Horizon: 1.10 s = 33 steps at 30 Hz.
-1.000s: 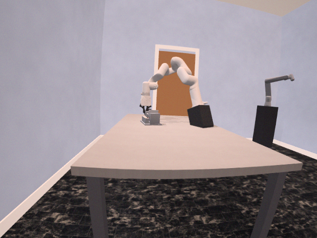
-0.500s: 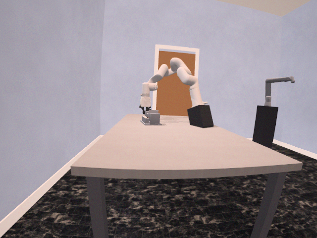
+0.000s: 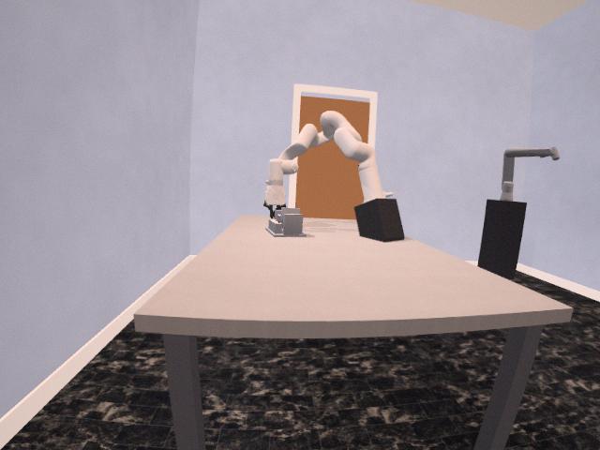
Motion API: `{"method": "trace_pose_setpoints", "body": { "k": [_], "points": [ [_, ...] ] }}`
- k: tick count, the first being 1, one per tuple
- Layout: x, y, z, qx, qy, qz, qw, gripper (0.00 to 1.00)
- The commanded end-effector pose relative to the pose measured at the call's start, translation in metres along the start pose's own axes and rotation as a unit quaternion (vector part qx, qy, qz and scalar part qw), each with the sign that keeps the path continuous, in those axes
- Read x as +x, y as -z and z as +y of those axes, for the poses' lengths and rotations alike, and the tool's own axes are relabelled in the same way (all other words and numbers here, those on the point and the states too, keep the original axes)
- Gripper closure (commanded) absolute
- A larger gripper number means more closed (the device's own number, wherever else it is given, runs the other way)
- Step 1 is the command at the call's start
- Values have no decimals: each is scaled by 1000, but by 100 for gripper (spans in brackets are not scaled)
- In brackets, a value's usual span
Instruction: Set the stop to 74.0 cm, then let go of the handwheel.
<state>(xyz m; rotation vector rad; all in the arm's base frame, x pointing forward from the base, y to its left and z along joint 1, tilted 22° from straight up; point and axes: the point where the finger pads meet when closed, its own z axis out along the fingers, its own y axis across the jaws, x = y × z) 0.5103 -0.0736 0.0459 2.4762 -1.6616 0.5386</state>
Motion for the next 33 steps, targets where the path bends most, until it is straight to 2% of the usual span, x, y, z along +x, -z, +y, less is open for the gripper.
{"method": "trace_pose_setpoints", "body": {
  "k": [1,11,19,33],
  "points": [
    [0,-3,1,0,0,1,1000,94],
    [0,-14,8,0,0,1,1000,94],
    [0,-23,23,0,0,1,1000,94],
    [0,-18,49,0,0,1,1000,94]
  ]
}}
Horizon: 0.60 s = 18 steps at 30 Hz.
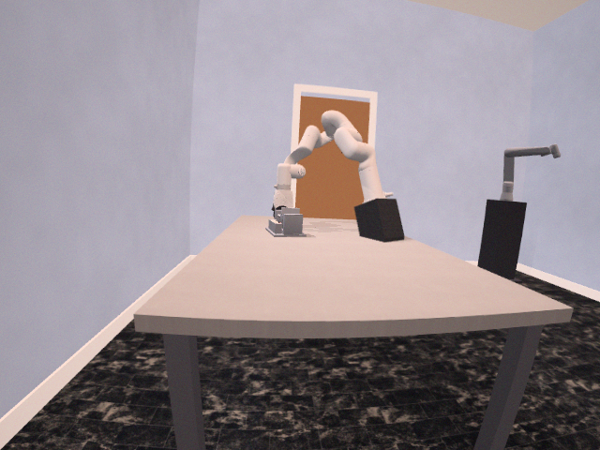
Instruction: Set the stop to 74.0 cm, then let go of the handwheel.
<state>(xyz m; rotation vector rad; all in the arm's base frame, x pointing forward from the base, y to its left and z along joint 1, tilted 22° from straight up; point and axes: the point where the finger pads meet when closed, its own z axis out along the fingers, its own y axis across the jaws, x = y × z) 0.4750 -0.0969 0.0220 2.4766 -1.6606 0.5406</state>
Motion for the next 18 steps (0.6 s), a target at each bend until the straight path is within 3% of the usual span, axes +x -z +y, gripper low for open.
{"method": "trace_pose_setpoints", "body": {
  "k": [1,18],
  "points": [
    [0,4,6,-1,0,1,1000,94],
    [0,26,19,-1,0,1,1000,94]
  ]
}}
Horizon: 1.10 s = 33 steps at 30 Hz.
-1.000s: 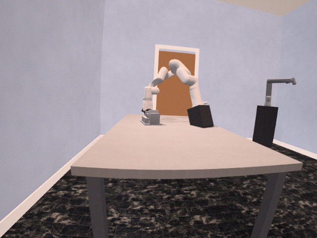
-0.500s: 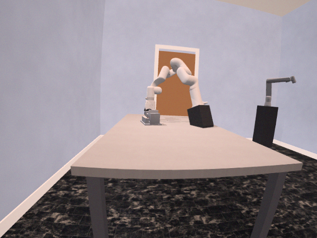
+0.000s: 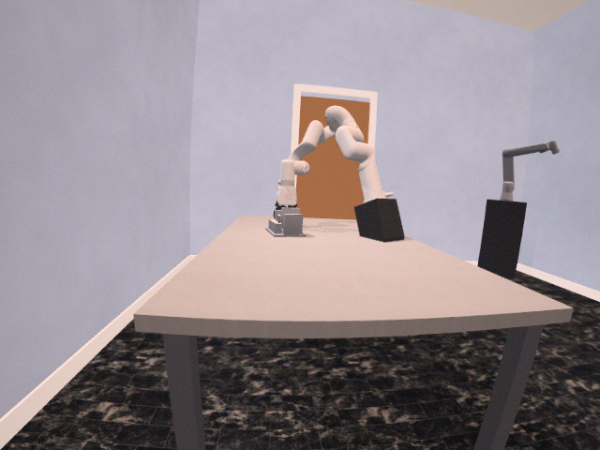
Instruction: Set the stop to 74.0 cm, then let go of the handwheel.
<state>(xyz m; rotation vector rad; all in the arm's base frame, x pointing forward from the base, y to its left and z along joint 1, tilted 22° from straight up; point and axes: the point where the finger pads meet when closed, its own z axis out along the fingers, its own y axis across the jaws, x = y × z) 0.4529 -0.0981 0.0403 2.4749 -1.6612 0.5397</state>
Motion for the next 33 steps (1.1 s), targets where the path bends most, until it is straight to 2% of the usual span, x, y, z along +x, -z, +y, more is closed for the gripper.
{"method": "trace_pose_setpoints", "body": {
  "k": [1,18,26,33],
  "points": [
    [0,5,0,0,1,0,1000,94],
    [0,26,-5,0,1,0,1000,94],
    [0,35,-15,0,1,0,1000,94],
    [0,40,-36,0,1,0,1000,94]
  ]
}}
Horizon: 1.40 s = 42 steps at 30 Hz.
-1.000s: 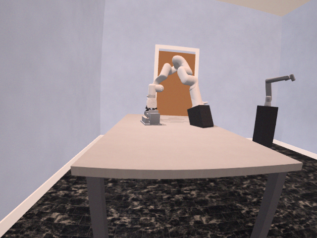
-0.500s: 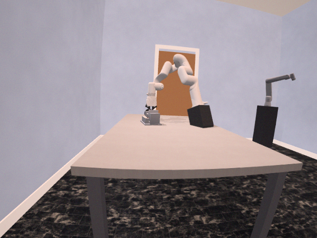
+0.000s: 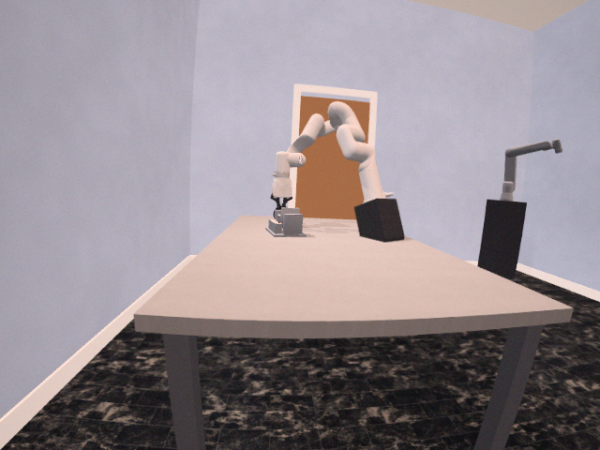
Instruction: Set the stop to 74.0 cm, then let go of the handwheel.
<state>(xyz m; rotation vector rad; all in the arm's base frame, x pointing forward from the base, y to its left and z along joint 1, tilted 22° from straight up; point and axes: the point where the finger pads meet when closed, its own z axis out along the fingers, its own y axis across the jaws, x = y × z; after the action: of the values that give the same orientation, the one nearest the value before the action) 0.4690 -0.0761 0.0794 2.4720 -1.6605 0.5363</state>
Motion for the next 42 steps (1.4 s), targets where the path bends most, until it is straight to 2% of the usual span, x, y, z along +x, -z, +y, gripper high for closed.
{"method": "trace_pose_setpoints", "body": {
  "k": [1,12,27,34,42],
  "points": [
    [0,0,-11,2,1,0,1000,94],
    [0,-9,-28,2,0,0,1000,94],
    [0,-38,-36,2,0,0,1000,94],
    [0,-55,-27,2,0,0,1000,94],
    [0,-64,-2,2,0,0,1000,94]
  ]
}}
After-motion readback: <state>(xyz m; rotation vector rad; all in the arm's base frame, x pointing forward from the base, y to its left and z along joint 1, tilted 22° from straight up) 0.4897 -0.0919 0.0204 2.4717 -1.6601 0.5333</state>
